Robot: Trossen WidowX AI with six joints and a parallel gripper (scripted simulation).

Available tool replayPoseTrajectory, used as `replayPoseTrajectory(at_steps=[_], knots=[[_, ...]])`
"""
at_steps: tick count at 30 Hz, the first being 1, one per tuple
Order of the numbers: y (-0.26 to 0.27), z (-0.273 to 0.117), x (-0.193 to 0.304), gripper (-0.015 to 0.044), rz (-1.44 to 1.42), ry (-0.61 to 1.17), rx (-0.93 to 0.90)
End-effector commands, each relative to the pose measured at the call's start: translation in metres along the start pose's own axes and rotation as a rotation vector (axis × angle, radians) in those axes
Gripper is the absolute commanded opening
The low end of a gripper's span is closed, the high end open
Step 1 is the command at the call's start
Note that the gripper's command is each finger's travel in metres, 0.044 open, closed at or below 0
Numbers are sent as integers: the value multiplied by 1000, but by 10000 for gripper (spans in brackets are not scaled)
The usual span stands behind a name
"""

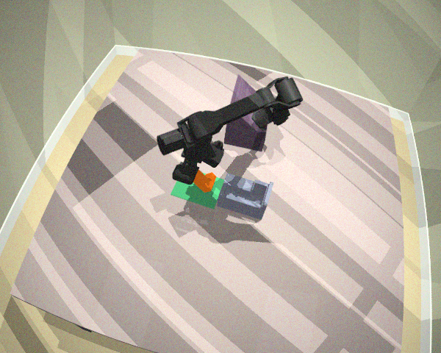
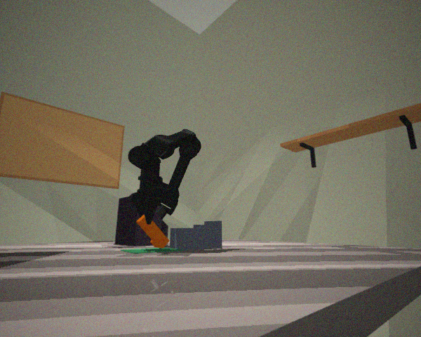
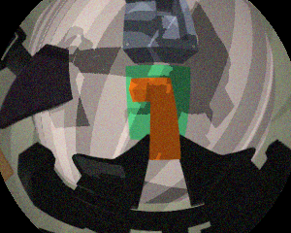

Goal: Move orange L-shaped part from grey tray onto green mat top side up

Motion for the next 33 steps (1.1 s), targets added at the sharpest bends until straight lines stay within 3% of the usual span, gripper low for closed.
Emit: replayPoseTrajectory(at_steps=[1,18,28,33], knots=[[1,3,0,0,7,-7,-1],[1,1,0,0,2,-3,-2],[0,-1,0,263,2,-3,-2],[-1,-45,3,394,5,-3,-2]])
Point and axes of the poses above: the point midway between the two fingers, 35 mm back from their tips, its own z axis out along the fingers, its own y axis across the jaws, x = y × z, the point moved 4 cm from there along -z, back along the fingers, and after that the axes turned 9 degrees about -z, right-handed, at the moved point
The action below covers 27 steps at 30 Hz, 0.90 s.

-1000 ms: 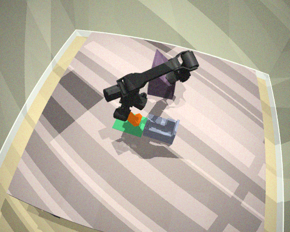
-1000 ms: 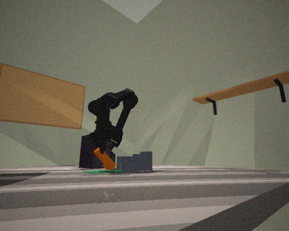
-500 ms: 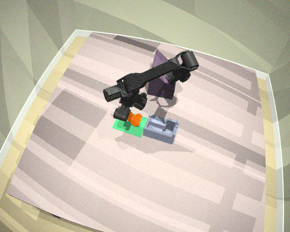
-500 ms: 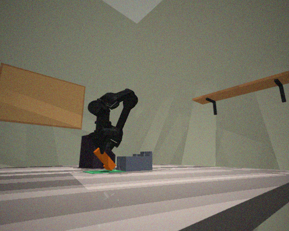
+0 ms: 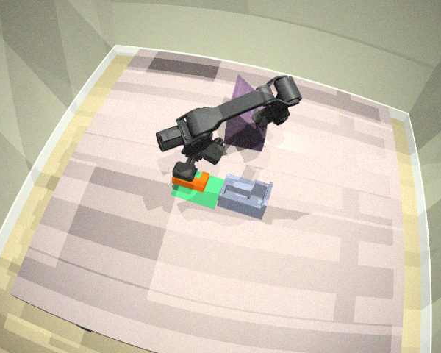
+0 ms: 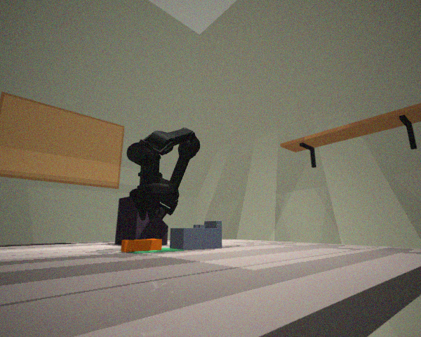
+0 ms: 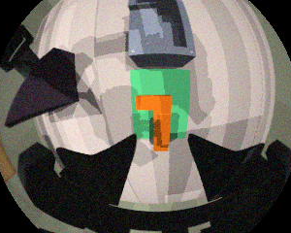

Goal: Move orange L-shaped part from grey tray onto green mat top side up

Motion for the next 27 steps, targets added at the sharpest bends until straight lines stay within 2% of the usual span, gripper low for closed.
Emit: replayPoseTrajectory(at_steps=[1,4,27], knots=[[-2,-46,2,400,-6,19,16],[1,-72,0,400,-5,17,16],[1,-67,2,400,4,19,26]])
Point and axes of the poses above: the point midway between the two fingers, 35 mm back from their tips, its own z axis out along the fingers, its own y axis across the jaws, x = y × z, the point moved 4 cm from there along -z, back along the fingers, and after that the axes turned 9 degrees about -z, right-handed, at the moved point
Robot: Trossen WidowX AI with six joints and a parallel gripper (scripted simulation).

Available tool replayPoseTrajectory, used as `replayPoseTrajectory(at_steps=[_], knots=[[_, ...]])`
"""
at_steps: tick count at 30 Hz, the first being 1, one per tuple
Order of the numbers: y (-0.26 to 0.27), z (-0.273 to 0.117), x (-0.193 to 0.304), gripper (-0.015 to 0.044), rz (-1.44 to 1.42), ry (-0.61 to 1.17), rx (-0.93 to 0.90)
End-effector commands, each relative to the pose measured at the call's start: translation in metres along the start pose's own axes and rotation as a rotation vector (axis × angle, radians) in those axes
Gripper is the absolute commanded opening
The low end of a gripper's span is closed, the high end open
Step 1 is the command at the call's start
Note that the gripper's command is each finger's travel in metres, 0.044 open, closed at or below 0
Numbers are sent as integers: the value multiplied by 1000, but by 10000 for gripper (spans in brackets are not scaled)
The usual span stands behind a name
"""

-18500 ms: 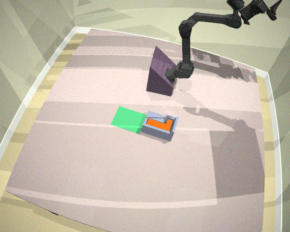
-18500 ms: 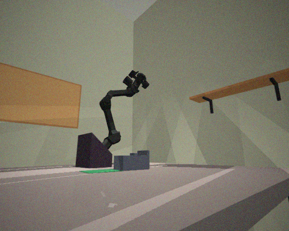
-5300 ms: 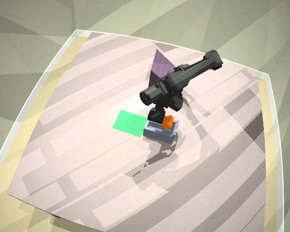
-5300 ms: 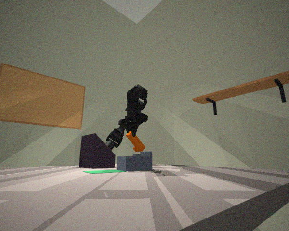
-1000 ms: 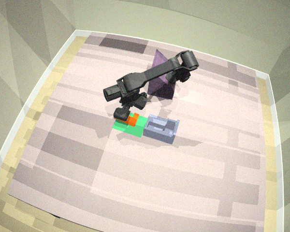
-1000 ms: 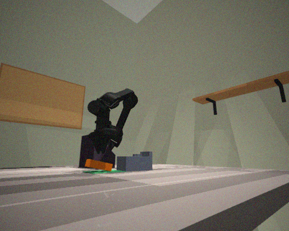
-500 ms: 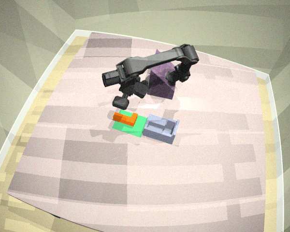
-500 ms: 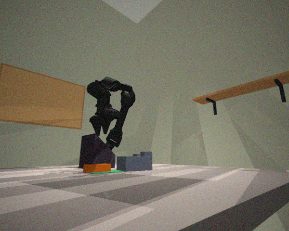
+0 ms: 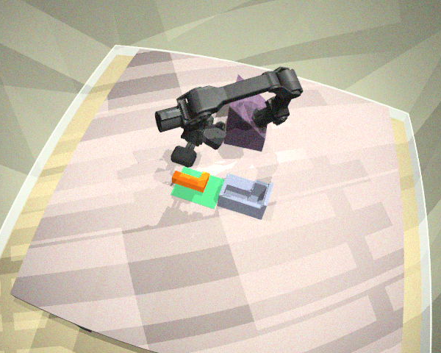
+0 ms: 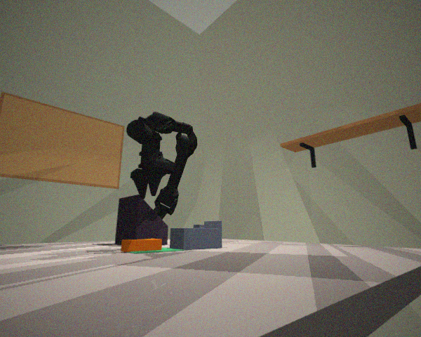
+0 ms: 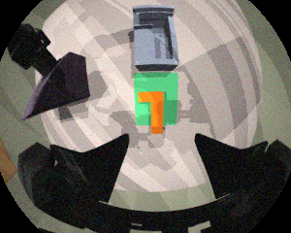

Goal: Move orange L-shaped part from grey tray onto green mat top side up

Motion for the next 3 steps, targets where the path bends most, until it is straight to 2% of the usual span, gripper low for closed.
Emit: replayPoseTrajectory(at_steps=[1,3], knots=[[0,1,0,400,2,0,0],[0,1,0,400,2,0,0]])
Point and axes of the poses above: the point midway between the two fingers, 35 mm back from their tips, its own z axis out along the fingers, its own y axis across the jaws, x = y × z, the point moved 4 cm from there along -z, back along the fingers, and after that the axes turned 9 degrees about -z, right-handed, at the moved point
